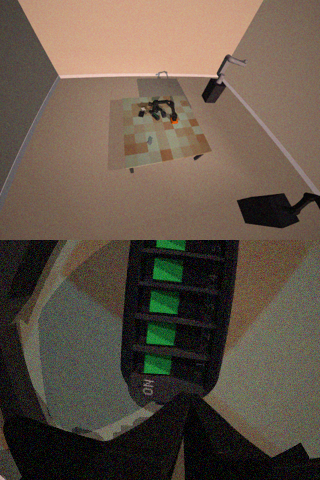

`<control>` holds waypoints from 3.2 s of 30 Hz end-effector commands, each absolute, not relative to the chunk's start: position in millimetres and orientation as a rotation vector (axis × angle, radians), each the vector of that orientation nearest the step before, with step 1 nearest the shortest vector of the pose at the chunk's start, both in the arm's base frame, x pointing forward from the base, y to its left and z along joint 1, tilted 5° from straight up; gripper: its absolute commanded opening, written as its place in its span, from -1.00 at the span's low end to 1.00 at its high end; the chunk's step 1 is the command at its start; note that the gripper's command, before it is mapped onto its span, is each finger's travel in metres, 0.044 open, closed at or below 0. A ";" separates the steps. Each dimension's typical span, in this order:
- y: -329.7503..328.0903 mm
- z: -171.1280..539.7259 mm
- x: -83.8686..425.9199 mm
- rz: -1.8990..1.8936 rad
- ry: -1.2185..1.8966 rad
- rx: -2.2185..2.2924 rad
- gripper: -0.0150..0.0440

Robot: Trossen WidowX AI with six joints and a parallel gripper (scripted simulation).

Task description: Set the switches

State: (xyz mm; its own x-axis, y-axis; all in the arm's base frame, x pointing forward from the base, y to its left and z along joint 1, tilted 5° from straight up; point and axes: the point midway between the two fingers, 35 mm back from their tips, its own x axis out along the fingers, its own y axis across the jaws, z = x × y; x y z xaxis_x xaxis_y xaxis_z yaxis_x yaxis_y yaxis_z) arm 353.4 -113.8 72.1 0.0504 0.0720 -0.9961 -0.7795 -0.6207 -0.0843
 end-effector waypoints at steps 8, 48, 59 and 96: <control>-84.4 80.5 316.3 1.656 0.717 -1.669 -0.49; -95.9 65.3 295.3 1.598 0.633 -1.669 -0.49; -110.6 46.7 271.8 1.507 0.532 -1.690 -0.49; -107.3 -1.8 275.1 1.514 0.529 -1.682 -0.49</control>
